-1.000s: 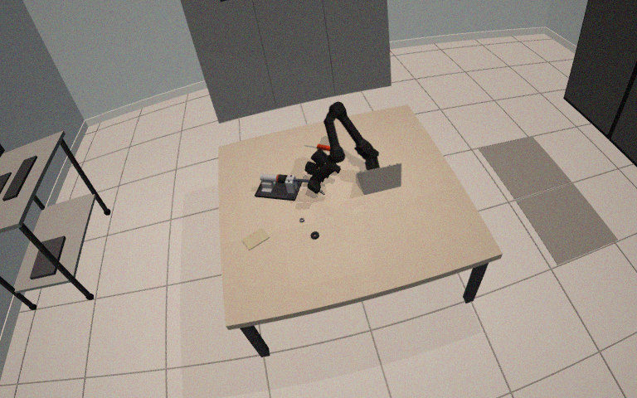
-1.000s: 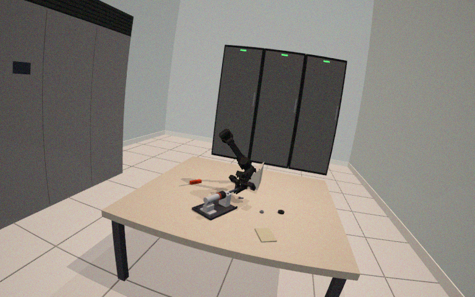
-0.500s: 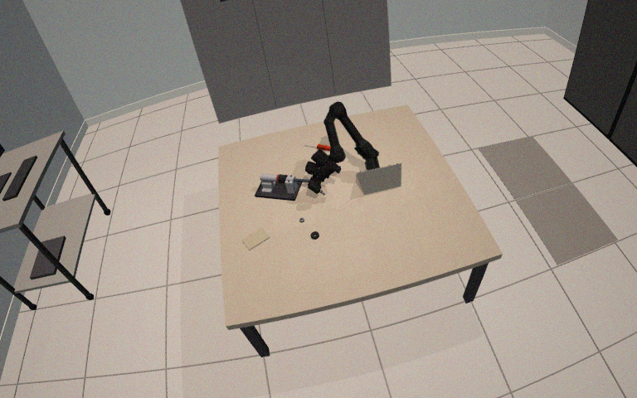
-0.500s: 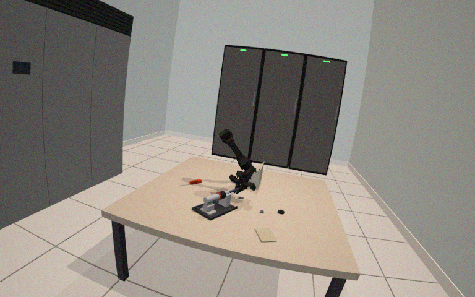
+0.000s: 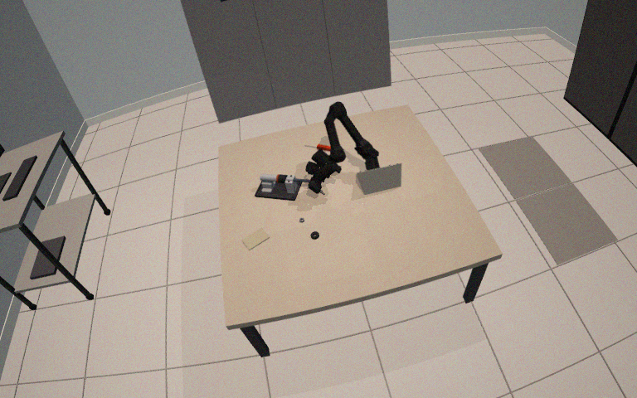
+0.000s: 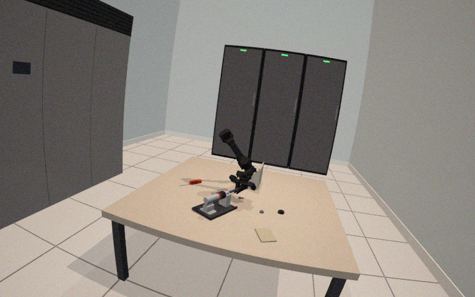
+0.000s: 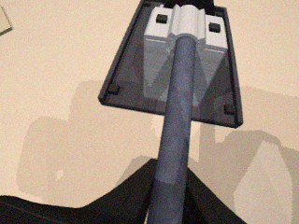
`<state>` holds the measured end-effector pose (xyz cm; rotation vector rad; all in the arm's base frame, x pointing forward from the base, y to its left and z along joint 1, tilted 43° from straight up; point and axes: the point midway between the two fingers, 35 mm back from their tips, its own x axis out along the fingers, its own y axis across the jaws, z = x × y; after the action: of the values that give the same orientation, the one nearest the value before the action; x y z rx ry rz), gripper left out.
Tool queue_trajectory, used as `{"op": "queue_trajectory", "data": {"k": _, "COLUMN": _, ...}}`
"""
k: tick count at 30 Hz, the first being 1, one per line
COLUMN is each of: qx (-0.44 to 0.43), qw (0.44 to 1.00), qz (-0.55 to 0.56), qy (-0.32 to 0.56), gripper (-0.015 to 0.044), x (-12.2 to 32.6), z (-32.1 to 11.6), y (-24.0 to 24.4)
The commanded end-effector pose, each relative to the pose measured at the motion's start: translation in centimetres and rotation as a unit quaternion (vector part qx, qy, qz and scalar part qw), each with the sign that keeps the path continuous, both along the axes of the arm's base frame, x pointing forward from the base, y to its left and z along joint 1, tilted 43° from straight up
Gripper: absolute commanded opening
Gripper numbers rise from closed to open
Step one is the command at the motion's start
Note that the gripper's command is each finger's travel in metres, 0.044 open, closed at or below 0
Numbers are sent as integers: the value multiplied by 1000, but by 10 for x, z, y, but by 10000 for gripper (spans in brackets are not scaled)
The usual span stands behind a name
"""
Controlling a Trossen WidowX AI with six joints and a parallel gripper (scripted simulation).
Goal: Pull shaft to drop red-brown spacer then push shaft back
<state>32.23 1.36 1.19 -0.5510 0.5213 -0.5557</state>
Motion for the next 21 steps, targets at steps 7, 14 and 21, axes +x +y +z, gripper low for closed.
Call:
{"op": "queue_trajectory", "data": {"k": 7, "qx": 1, "qw": 1000, "qz": -2, "qy": -2, "gripper": 0, "x": -2, "z": 0, "y": 0}}
{"op": "queue_trajectory", "data": {"k": 14, "qx": 1, "qw": 1000, "qz": -2, "qy": -2, "gripper": 0, "x": -3, "z": 0, "y": 0}}
{"op": "queue_trajectory", "data": {"k": 21, "qx": 1, "qw": 1000, "qz": -2, "qy": -2, "gripper": 0, "x": -4, "z": -1, "y": 0}}
